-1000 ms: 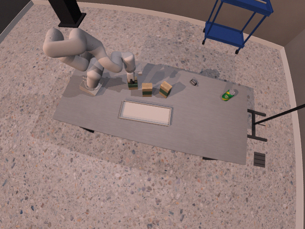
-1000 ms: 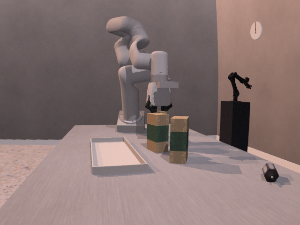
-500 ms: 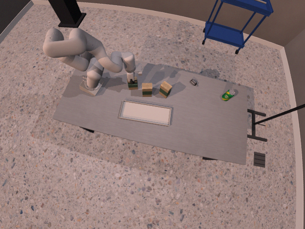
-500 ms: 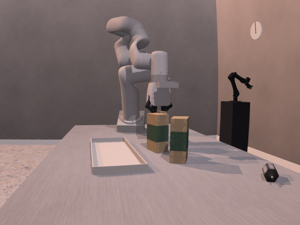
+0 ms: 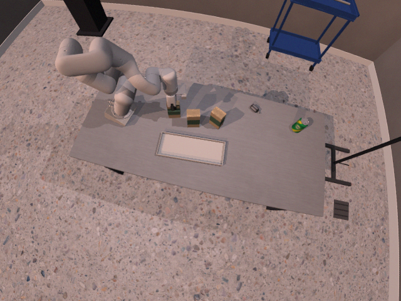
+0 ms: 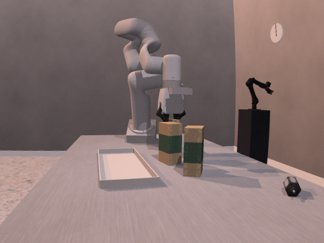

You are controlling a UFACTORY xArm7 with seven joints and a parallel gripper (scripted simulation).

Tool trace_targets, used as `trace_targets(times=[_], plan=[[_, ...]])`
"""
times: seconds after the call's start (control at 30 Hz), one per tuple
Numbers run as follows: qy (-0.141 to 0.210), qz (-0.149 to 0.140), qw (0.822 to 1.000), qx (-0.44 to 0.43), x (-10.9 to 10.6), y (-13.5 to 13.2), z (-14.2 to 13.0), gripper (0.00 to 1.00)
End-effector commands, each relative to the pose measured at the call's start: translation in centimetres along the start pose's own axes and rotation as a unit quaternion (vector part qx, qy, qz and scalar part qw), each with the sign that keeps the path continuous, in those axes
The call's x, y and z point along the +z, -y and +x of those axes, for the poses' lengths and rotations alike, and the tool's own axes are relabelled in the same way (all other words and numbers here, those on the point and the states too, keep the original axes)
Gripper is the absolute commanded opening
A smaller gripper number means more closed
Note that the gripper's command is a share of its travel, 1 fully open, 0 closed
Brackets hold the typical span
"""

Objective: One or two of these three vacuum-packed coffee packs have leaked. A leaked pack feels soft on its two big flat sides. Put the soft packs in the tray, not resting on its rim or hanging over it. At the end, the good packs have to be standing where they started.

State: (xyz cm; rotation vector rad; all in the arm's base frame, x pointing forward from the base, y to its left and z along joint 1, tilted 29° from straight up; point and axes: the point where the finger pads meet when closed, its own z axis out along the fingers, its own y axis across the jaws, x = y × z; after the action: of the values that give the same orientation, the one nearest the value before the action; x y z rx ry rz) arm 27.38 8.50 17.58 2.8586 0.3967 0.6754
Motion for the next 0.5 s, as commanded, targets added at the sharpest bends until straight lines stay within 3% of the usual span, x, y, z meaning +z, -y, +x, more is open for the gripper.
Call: trace_targets(times=[0.0,0.47], plan=[[-0.006,0.001,1.000,0.000,-1.6,0.1,0.4,0.27],[-0.006,0.001,1.000,0.000,-5.1,0.1,0.4,0.27]])
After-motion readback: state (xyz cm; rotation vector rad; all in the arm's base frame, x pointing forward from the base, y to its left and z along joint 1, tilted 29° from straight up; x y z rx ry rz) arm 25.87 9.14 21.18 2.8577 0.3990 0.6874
